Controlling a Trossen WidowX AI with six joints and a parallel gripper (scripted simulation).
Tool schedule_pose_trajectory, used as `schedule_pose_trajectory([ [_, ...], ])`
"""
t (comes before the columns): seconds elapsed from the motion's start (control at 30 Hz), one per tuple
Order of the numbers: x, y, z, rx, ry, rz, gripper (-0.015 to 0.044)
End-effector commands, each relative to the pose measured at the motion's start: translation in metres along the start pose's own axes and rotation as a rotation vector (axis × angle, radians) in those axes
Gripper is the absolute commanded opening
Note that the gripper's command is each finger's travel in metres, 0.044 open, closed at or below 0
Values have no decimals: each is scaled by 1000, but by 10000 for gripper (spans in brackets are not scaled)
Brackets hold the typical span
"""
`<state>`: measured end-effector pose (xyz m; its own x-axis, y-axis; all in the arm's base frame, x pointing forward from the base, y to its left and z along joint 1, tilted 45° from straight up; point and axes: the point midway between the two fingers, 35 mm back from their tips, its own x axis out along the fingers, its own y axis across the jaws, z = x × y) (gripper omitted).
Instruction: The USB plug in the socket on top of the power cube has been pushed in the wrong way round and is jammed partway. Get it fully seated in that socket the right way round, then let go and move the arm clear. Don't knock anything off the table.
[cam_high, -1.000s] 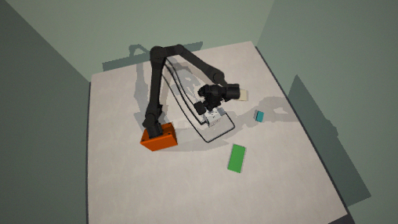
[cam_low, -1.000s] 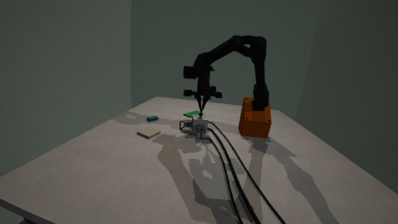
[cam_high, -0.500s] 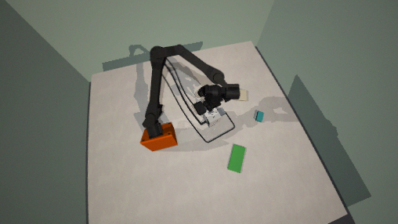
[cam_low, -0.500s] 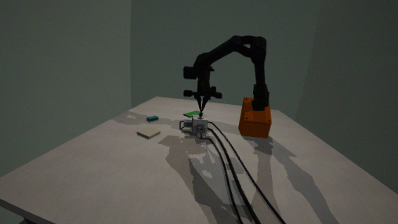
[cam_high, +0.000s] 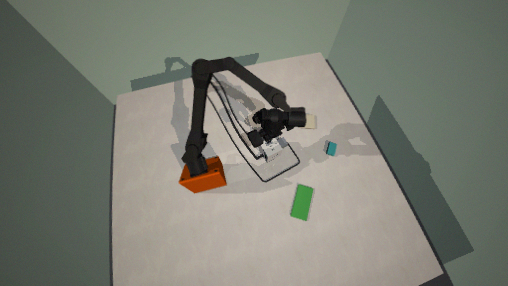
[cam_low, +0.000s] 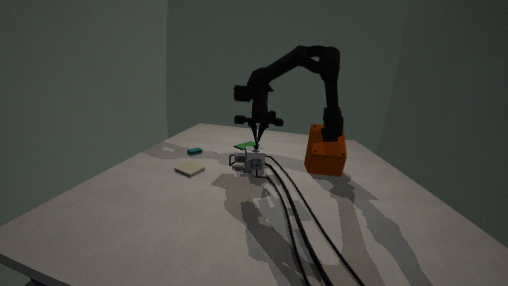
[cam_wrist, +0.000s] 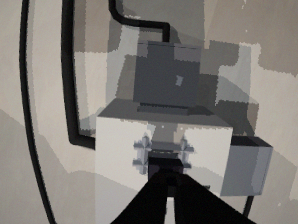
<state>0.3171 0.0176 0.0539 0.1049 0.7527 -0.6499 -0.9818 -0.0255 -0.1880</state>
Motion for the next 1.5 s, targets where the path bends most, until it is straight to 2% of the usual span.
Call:
schedule_pose_trajectory([
  [0.0,1,0,0,5,-4,-2,0],
  [1.47,6,0,0,5,-4,-2,0],
])
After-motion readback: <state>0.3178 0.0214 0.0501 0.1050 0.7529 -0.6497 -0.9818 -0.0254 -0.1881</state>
